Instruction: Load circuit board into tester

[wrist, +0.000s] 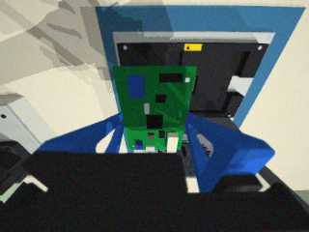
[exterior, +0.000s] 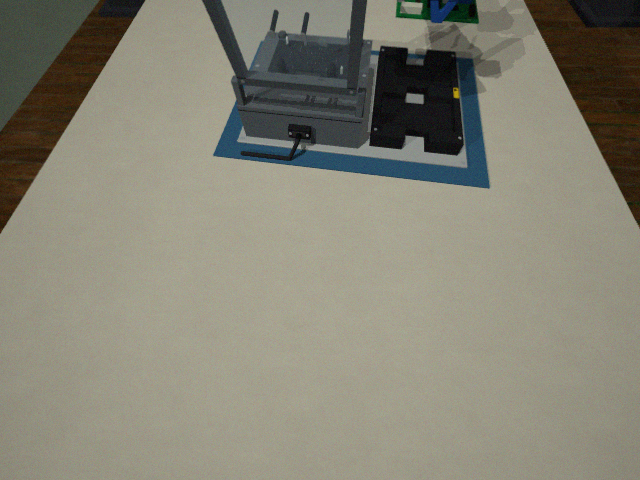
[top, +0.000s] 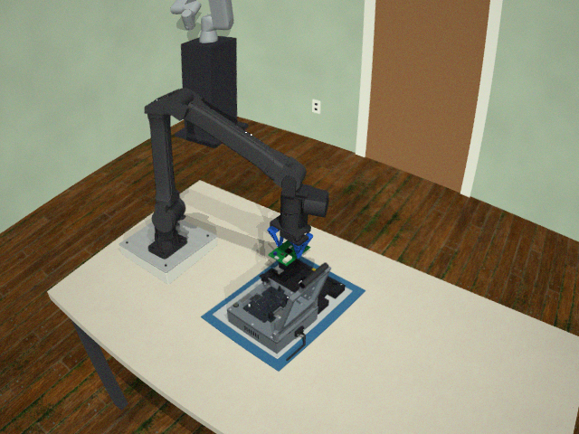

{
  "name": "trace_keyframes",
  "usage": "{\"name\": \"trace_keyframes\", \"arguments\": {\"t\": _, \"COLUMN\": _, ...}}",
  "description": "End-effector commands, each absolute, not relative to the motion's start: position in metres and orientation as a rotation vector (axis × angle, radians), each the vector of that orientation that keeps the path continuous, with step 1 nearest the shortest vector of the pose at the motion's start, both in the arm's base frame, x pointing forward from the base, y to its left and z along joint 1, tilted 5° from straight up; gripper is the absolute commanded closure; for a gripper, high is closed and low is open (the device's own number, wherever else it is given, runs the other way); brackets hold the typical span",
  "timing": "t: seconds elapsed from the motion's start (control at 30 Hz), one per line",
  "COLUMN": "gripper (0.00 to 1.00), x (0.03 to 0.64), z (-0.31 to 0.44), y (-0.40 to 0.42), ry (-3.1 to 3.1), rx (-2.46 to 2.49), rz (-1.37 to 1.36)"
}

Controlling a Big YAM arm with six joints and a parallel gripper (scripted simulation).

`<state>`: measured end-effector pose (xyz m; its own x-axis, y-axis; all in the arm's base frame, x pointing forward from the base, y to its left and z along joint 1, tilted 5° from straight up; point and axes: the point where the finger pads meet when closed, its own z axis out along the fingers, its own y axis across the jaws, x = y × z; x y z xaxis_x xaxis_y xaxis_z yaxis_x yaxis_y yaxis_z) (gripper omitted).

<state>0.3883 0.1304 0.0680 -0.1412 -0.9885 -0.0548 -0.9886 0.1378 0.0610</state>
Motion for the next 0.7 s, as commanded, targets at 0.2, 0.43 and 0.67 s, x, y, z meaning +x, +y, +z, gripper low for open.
{"name": "trace_keyframes", "arguments": {"t": 0.2, "gripper": 0.28, "x": 0.4189, "z": 0.0943, "y": 0.1359, "ry": 2.350, "rx": -1.970, "rz": 0.080}}
{"name": "trace_keyframes", "arguments": {"t": 0.43, "gripper": 0.28, "x": 0.4189, "z": 0.0943, "y": 0.1359, "ry": 2.381, "rx": -1.934, "rz": 0.082}}
{"name": "trace_keyframes", "arguments": {"t": 0.67, "gripper": 0.28, "x": 0.4189, "z": 0.0944, "y": 0.1359, "ry": 2.424, "rx": -1.881, "rz": 0.084}}
